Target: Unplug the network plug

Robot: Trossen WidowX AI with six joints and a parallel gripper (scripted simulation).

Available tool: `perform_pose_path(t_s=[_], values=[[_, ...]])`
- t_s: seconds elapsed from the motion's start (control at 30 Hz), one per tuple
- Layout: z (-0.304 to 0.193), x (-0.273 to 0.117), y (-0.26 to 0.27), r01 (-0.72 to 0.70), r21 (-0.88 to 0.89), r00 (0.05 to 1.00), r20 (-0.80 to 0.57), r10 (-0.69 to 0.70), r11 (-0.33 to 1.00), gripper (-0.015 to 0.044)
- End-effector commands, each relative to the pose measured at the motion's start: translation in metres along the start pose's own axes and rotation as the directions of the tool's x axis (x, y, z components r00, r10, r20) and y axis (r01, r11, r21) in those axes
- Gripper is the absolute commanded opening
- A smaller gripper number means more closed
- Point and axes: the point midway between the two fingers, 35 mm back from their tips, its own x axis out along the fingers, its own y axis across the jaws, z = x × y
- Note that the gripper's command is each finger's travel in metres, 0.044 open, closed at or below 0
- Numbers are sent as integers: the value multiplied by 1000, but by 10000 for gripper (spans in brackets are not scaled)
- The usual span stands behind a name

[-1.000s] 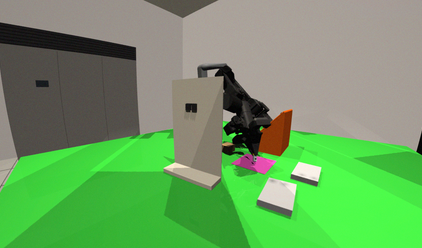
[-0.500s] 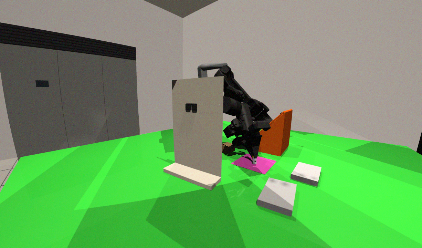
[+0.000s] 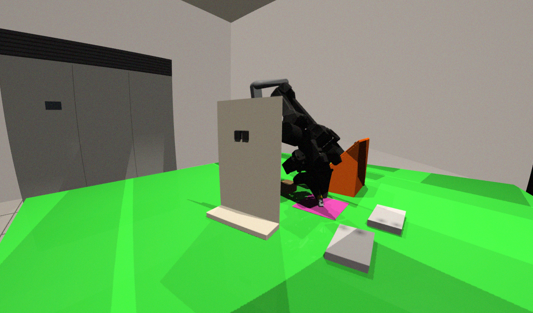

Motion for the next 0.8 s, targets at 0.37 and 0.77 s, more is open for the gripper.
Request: perform_pose_path(t_s=[0.37, 0.77], values=[[0, -9, 1, 0, 0, 1000, -1, 0, 1000, 156], [-1, -19, 1, -1, -1, 1000, -2, 1, 1000, 156]])
